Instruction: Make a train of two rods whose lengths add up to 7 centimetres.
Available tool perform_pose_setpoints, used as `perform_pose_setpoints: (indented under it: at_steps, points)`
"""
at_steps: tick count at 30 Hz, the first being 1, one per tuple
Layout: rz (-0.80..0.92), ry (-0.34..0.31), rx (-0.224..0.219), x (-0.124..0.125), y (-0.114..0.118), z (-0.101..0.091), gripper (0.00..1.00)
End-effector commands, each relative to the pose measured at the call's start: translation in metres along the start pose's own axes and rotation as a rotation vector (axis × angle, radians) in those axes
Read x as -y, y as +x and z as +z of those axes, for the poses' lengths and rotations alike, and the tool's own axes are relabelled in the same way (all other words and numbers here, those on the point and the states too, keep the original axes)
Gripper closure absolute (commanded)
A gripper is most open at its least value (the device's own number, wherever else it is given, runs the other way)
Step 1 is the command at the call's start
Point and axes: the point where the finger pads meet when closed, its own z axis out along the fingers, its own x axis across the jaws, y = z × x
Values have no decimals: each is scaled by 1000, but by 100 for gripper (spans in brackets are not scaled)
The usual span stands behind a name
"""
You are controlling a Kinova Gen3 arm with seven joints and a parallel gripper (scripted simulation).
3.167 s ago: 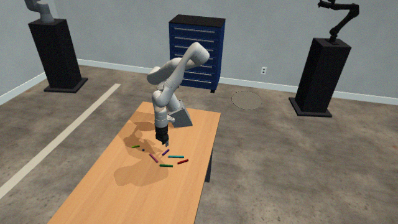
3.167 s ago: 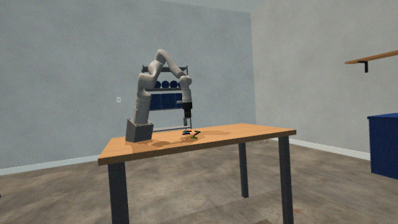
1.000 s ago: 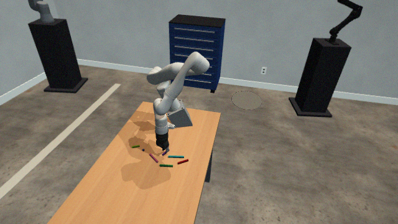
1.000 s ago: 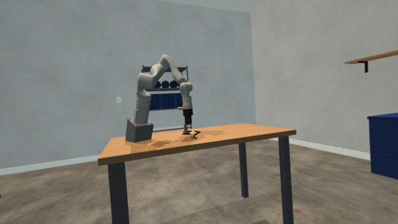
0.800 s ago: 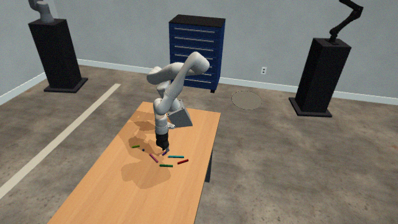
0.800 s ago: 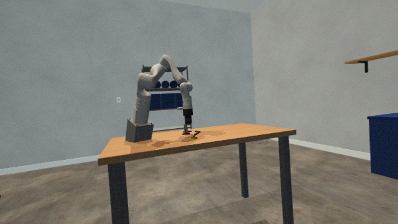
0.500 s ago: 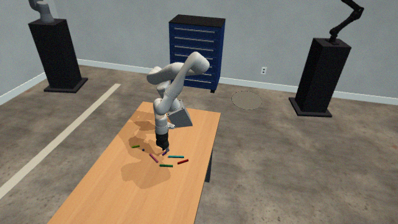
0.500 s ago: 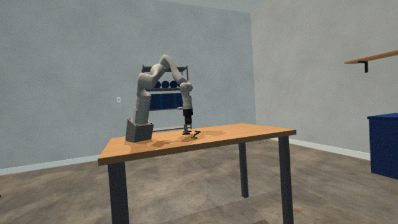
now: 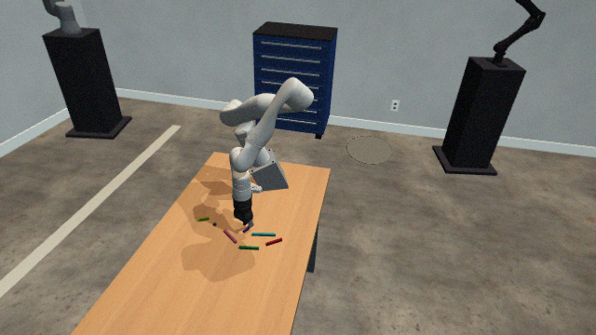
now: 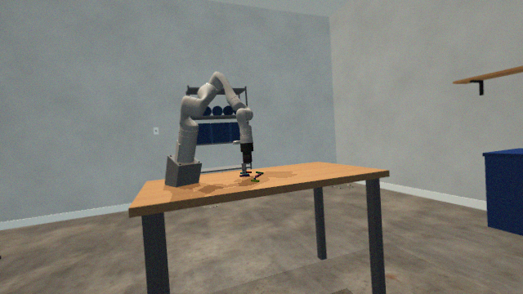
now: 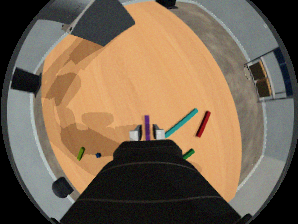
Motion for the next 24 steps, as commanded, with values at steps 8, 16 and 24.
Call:
perform_pose_setpoints:
  at_steps: [8,16,24]
  points:
    - [0,0,-1,0,0,4,46]
    - [0,0,-1,0,0,12,46]
    - [0,0,-1,0,0,16,46]
